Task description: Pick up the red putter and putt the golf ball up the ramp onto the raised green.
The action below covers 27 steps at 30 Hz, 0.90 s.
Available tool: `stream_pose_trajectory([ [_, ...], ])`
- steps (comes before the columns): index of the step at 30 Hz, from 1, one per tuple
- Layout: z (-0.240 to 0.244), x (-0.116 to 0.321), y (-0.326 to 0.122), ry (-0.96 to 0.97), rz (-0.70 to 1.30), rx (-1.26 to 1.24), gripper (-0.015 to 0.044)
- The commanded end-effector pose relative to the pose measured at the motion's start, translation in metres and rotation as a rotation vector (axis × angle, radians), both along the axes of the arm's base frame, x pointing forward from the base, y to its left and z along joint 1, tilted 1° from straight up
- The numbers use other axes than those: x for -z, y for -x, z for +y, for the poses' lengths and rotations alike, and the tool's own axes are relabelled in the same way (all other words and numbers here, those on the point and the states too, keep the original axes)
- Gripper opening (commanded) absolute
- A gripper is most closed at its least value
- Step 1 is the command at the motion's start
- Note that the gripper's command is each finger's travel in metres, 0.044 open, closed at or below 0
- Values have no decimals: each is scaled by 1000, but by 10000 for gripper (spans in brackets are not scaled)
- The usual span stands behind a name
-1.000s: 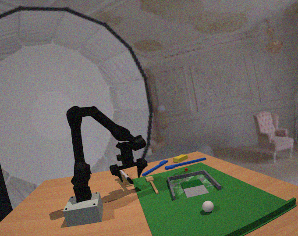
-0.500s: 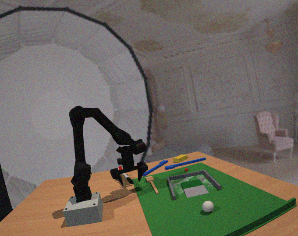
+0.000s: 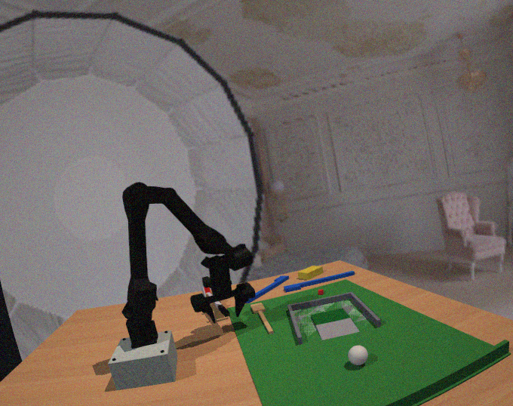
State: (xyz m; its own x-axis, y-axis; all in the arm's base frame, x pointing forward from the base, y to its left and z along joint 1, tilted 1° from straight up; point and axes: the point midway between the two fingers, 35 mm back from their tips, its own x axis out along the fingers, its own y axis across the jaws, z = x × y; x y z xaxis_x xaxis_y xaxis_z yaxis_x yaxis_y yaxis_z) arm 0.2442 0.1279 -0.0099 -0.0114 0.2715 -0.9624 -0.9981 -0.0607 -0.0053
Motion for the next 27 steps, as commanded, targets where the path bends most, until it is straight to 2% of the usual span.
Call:
stream_pose_trajectory([
  [1,0,-1,0,0,-1,0,256],
  [9,0,-1,0,0,-1,0,46],
  [18,0,-4,-1,0,-1,0,0],
  [27,1,-56,-6,0,-1,0,0],
])
